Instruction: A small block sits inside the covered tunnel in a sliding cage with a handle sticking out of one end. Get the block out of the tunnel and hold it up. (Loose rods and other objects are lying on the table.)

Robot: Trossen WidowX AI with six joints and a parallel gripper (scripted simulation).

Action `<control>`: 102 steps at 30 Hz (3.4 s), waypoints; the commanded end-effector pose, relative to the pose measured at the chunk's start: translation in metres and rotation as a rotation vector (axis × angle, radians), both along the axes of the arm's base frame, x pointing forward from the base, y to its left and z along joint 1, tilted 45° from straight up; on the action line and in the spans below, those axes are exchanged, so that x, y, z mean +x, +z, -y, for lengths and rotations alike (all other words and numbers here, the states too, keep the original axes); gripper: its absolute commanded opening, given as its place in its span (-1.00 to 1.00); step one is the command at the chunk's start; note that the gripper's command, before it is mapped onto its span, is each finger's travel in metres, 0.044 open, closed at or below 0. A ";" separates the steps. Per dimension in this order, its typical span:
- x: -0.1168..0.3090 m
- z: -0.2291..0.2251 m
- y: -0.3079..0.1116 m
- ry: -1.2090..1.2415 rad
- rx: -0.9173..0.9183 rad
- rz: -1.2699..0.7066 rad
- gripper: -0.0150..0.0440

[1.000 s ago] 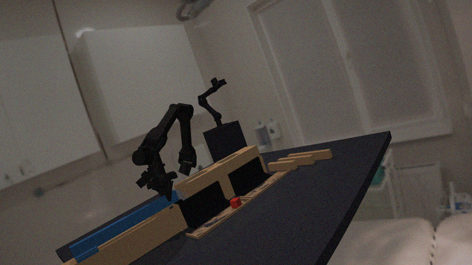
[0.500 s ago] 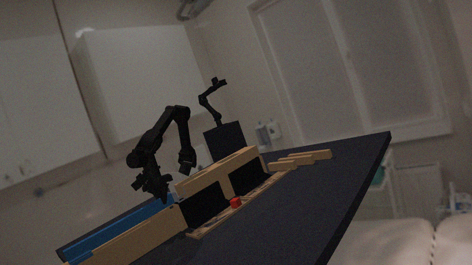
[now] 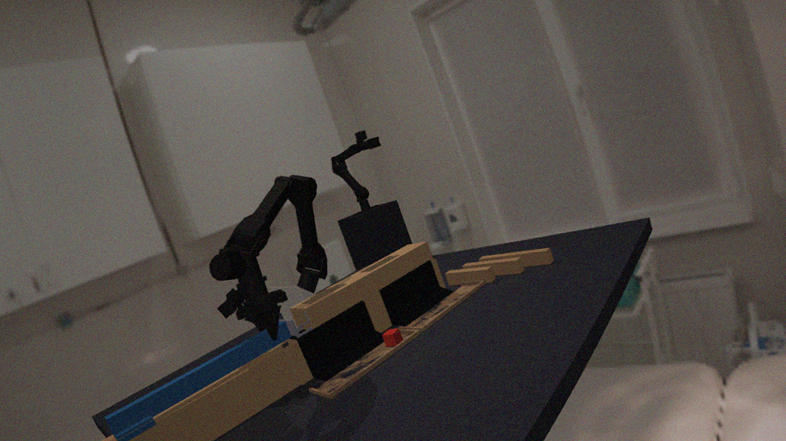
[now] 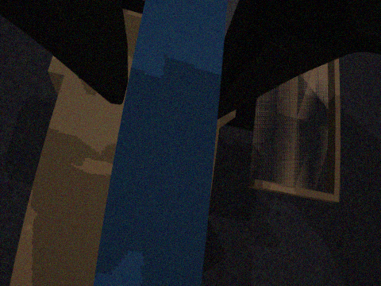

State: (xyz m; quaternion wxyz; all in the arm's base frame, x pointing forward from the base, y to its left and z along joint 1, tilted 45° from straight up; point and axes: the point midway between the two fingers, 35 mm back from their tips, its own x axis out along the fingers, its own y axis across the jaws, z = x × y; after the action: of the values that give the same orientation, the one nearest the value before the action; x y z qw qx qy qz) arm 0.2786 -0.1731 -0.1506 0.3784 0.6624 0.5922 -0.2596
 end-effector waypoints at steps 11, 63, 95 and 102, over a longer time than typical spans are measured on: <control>0.001 0.027 0.029 -0.009 -0.022 0.004 1.00; 0.001 -0.001 0.002 0.004 -0.043 -0.004 -0.49; 0.001 0.018 0.032 -0.001 -0.040 -0.007 1.00; 0.001 0.014 0.028 -0.001 -0.040 -0.006 1.00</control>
State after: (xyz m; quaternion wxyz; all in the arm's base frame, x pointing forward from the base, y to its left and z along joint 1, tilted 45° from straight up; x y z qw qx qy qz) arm 0.2801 -0.1903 -0.1214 0.3922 0.6517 0.5890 -0.2731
